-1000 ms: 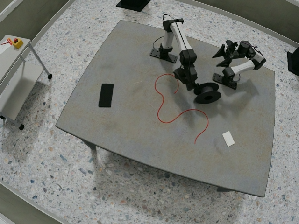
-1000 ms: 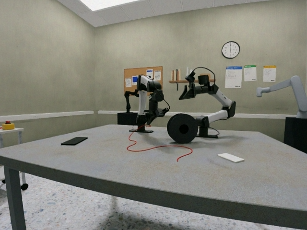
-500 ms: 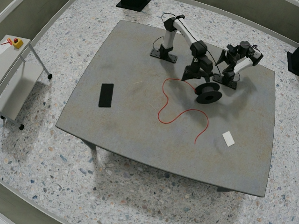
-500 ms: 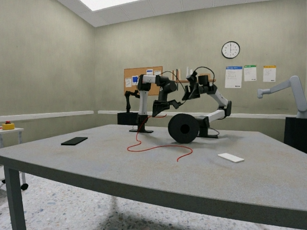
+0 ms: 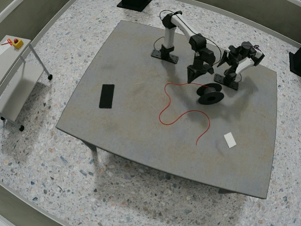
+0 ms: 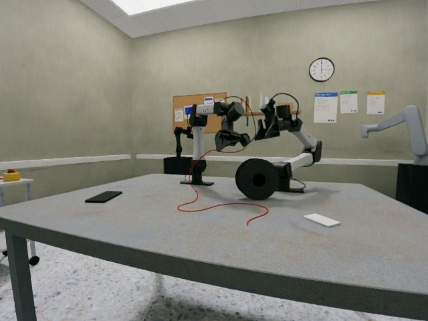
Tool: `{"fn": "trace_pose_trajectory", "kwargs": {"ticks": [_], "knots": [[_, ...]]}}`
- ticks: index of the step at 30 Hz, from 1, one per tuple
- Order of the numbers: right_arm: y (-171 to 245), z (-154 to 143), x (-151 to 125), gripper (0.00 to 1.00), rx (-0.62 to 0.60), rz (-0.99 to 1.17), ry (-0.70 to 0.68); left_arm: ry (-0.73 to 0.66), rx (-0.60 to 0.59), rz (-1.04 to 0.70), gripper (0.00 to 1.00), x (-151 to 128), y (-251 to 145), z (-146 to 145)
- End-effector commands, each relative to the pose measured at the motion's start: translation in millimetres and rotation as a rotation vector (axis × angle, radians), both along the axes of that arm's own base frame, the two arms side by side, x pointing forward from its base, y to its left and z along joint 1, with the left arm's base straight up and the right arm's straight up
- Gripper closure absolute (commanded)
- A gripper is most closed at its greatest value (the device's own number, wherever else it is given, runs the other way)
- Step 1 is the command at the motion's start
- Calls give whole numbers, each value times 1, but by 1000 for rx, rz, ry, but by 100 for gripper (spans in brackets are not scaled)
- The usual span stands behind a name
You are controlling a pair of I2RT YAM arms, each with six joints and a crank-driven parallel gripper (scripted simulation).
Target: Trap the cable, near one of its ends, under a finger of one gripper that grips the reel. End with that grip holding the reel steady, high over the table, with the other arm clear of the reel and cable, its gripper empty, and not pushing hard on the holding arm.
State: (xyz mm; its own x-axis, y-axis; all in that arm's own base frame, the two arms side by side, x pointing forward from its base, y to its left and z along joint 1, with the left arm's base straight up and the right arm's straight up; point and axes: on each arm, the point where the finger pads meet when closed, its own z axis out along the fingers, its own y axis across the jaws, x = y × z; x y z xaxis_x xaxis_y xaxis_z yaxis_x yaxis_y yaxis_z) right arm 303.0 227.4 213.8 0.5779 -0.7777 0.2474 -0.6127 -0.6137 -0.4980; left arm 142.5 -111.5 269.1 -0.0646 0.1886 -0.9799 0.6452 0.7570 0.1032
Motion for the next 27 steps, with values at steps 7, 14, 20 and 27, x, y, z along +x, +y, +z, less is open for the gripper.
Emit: {"fn": "trace_pose_trajectory", "kwargs": {"ticks": [7,14,20,27], "knots": [[16,31,18,100,10,278,-139,-19,-4,7,25,2,1,12],[11,34,19,100,9,259,-140,-19,-4,7,25,2,1,12],[12,34,19,100,9,260,-140,-19,-4,7,25,2,1,12],[17,38,21,100,9,261,-139,-19,-4,8,25,2,1,12]]}}
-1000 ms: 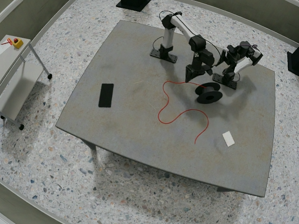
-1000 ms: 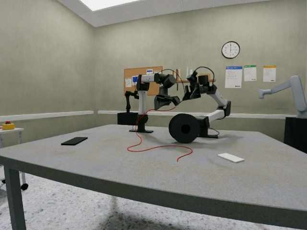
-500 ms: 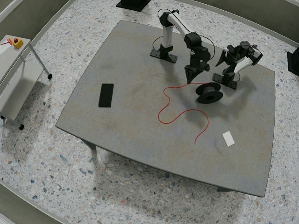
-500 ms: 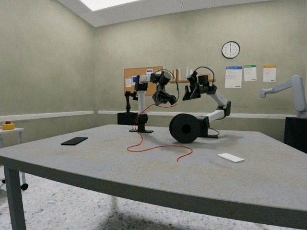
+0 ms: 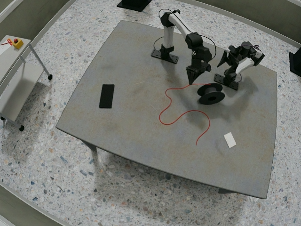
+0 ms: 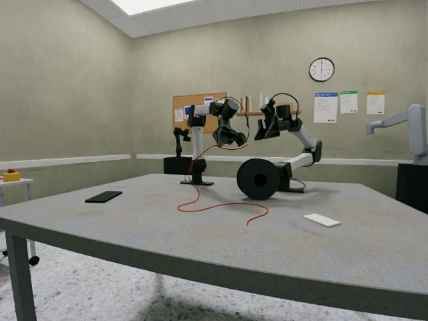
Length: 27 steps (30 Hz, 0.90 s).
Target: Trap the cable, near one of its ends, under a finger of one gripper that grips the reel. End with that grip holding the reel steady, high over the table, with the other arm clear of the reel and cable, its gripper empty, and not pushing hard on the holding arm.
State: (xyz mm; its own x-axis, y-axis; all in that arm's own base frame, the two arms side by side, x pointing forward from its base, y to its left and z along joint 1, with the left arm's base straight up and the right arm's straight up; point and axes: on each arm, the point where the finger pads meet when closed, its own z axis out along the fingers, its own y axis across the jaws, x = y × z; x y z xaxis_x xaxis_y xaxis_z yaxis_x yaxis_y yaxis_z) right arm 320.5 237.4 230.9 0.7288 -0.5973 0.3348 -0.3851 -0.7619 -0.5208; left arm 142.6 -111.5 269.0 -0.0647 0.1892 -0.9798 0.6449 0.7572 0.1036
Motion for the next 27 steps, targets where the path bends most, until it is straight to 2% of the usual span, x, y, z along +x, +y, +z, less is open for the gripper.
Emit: {"fn": "trace_pose_trajectory", "kwargs": {"ticks": [1,12,23,27], "knots": [[9,20,4,100,49,-1,-33,-19,-5,7,25,2,1,12],[11,8,-9,100,31,-123,1,-19,-5,7,25,2,1,12],[46,-11,-44,100,20,-264,56,-17,-7,8,25,2,1,12],[61,-12,-43,100,26,-218,56,-17,-7,8,25,2,1,12]]}}
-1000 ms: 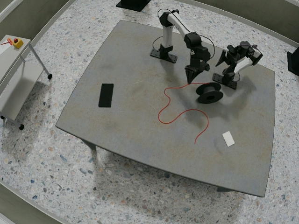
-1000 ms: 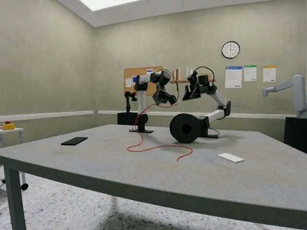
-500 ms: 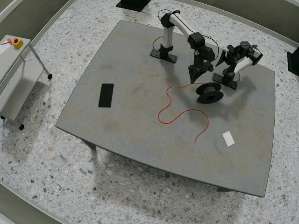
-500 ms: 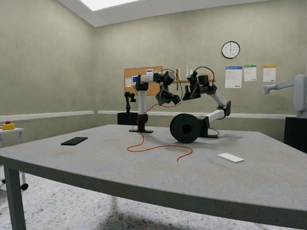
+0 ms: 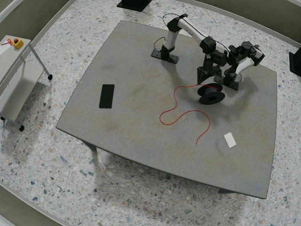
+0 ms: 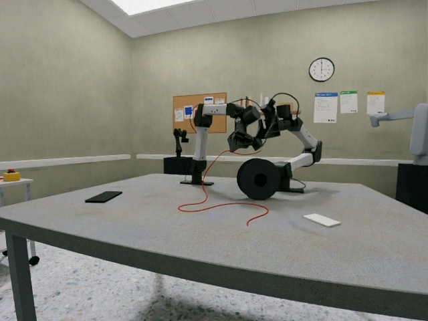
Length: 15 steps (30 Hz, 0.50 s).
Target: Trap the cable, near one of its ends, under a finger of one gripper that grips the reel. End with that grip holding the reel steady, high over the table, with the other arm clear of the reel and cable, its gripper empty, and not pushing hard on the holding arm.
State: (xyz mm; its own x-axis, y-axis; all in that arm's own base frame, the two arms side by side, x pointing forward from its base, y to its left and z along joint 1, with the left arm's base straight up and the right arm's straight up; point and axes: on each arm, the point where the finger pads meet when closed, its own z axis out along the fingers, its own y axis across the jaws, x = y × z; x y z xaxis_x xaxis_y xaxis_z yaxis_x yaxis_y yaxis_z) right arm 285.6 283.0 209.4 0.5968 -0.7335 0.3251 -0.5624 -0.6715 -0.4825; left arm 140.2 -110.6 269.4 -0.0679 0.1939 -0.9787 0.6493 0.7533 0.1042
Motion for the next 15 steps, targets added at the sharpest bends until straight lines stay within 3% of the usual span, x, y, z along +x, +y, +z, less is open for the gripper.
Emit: {"fn": "trace_pose_trajectory", "kwargs": {"ticks": [1,15], "knots": [[15,10,-8,100,54,-2,9,-21,-12,13,25,4,0,12],[28,11,-20,100,71,-47,19,-16,-13,10,25,4,-1,8]]}}
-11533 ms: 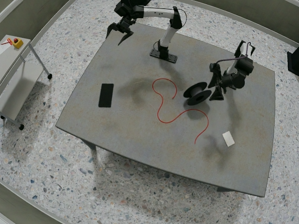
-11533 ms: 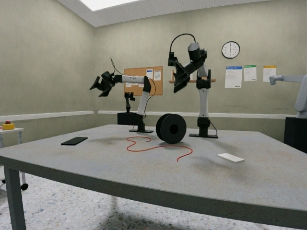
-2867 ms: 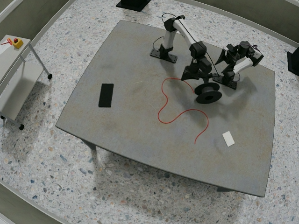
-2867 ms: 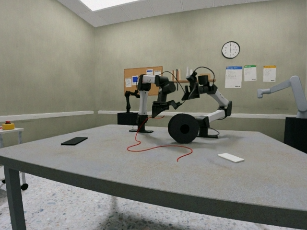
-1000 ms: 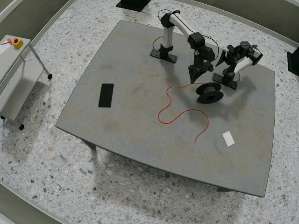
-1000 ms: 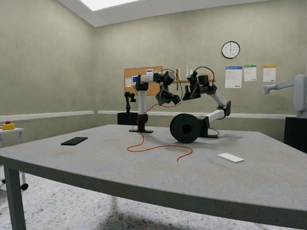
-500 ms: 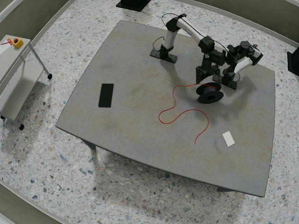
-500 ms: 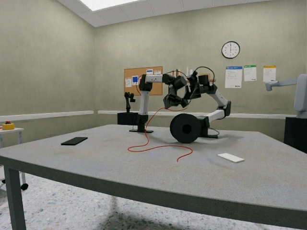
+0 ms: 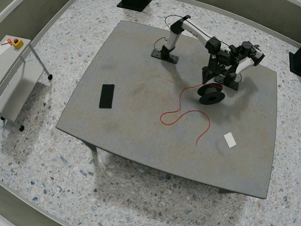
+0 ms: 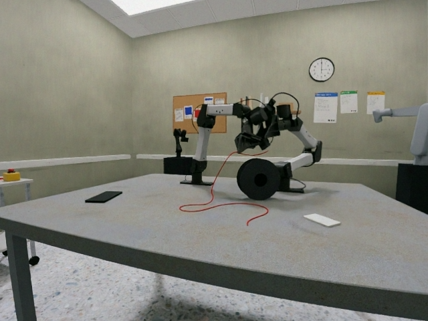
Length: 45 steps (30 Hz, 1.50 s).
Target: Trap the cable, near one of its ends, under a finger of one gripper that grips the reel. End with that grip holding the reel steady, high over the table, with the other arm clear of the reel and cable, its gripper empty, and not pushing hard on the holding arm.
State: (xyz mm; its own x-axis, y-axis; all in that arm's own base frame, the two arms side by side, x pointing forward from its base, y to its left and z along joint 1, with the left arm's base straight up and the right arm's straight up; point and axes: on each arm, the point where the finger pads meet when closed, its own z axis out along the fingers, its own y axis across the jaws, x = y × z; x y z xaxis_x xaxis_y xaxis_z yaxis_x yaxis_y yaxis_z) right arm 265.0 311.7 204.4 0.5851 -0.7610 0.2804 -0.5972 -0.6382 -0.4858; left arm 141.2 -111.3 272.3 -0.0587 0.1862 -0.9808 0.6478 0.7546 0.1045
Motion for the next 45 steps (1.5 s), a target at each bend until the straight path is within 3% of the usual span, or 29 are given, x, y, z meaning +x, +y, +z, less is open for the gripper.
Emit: {"fn": "trace_pose_trajectory", "kwargs": {"ticks": [1,11,21,25,28,35,41,45], "knots": [[-1,16,1,100,36,-19,-14,-7,-6,9,25,3,0,5],[-1,16,1,100,36,-19,-14,-2,-9,10,25,2,0,5],[-1,16,1,100,36,-19,-14,36,-104,66,25,-6,10,26],[-1,16,1,100,36,-19,-14,-9,-10,59,25,-3,15,32],[-1,16,1,100,36,-19,-14,-33,78,203,25,12,42,34],[-2,12,0,100,27,-18,-8,-60,187,276,25,19,61,38],[-2,12,0,100,27,-18,-8,-102,158,351,25,27,70,68],[-2,12,0,100,27,-18,-8,-78,198,326,25,35,66,63]]}}
